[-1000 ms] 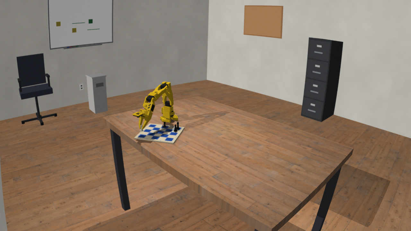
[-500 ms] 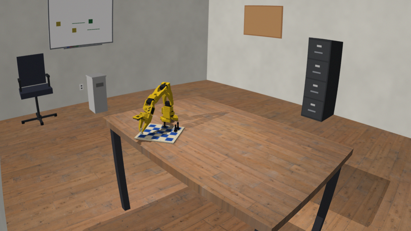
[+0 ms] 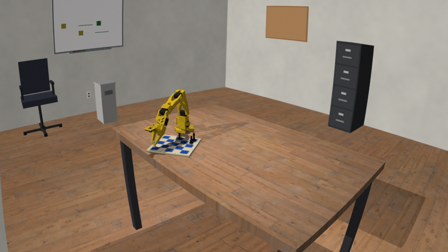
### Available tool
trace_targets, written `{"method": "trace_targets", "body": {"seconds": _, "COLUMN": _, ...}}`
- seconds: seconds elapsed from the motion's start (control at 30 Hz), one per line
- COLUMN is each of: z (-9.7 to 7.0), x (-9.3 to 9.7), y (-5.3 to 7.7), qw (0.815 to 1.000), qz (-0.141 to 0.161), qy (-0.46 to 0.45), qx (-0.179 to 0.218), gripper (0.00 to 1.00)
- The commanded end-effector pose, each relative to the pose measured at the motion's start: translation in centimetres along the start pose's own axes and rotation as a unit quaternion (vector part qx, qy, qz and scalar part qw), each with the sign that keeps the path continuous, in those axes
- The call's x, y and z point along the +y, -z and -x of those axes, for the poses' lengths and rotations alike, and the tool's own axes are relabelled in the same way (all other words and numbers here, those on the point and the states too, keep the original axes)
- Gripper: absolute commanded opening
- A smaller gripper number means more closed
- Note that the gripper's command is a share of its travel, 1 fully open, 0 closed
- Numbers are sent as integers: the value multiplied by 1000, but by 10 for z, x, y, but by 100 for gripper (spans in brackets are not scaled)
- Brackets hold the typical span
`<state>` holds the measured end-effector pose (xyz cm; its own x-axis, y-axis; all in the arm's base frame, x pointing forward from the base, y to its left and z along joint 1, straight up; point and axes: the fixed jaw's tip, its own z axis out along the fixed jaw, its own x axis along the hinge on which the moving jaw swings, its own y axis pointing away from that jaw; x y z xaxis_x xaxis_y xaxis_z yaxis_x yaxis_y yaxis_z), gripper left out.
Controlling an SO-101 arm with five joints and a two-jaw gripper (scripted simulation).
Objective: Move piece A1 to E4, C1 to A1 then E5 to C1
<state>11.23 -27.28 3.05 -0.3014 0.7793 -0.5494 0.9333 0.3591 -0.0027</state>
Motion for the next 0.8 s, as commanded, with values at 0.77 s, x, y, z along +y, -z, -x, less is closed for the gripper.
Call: {"method": "trace_targets", "body": {"seconds": 0.77, "z": -6, "x": 5, "y": 1, "qw": 1000, "qz": 5, "qy": 10, "qx": 14, "gripper": 0}}
